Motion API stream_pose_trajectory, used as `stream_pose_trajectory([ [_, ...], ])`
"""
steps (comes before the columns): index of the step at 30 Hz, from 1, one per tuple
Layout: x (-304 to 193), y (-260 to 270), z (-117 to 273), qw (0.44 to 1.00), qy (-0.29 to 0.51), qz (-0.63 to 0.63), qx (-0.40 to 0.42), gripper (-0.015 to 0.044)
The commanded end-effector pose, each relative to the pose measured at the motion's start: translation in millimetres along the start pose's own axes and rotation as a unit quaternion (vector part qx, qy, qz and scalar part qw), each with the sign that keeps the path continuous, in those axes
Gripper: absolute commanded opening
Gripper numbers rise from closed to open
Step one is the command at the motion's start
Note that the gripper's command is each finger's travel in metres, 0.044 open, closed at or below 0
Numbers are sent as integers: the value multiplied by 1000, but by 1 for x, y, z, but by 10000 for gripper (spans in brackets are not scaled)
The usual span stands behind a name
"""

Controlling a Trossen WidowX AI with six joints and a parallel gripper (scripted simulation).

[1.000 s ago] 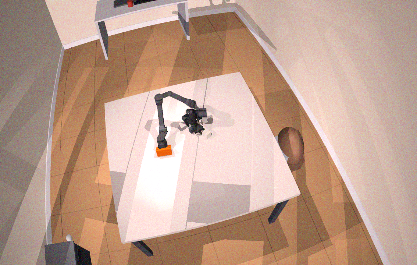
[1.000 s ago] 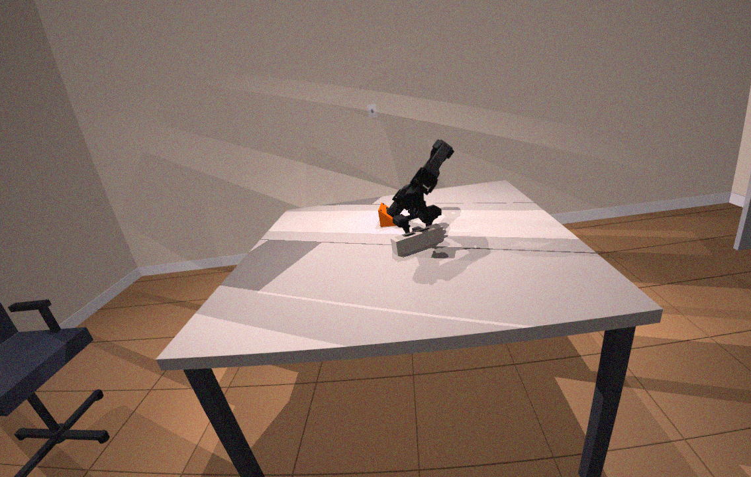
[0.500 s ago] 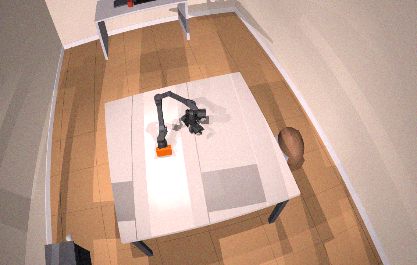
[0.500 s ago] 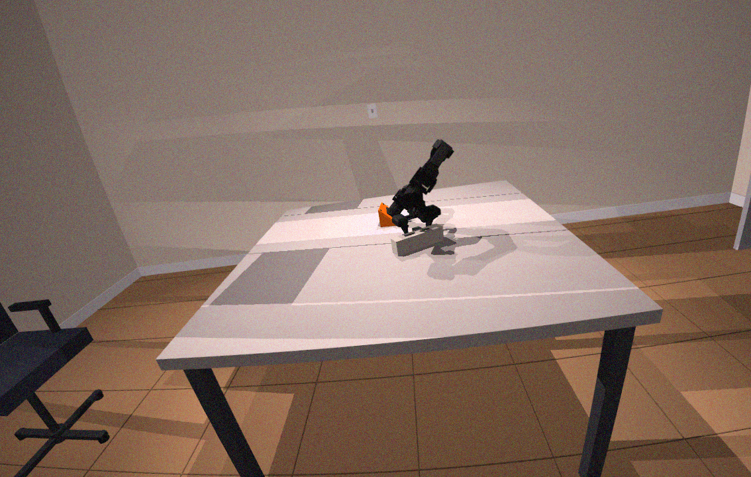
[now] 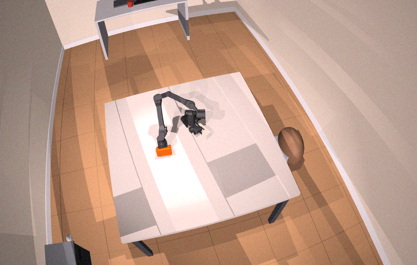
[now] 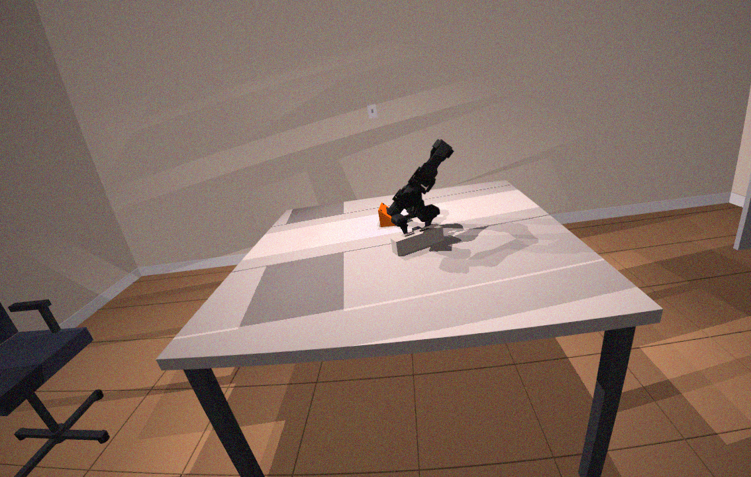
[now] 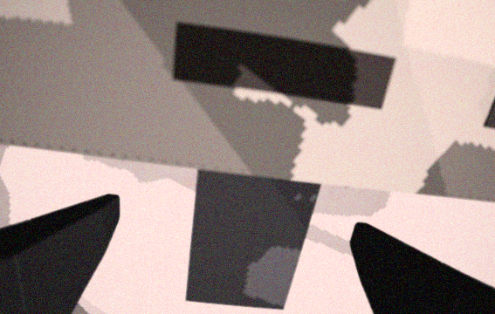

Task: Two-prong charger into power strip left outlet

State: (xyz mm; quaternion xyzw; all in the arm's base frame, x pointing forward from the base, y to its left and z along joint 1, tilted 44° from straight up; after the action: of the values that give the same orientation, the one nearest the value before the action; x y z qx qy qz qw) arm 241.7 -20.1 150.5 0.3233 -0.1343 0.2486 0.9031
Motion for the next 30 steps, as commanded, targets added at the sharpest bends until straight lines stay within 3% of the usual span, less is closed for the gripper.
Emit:
stream_pose_trajectory([
  [1,-3,0,0,1000,-2,1,0,440],
  [30,-44,5,-3,1000,-1,1,0,440],
])
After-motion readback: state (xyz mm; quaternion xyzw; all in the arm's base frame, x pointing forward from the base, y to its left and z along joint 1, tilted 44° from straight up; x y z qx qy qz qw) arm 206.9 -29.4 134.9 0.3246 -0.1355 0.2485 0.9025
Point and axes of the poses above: the point midway between the two fingers, 35 mm back from their tips, its own z axis back along the fingers, its own y axis across the jaws, x = y × z, the point moved 7 cm from there along z, back along the fingers, and after that the axes turned 9 degrees about z, right-handed, at the moved point
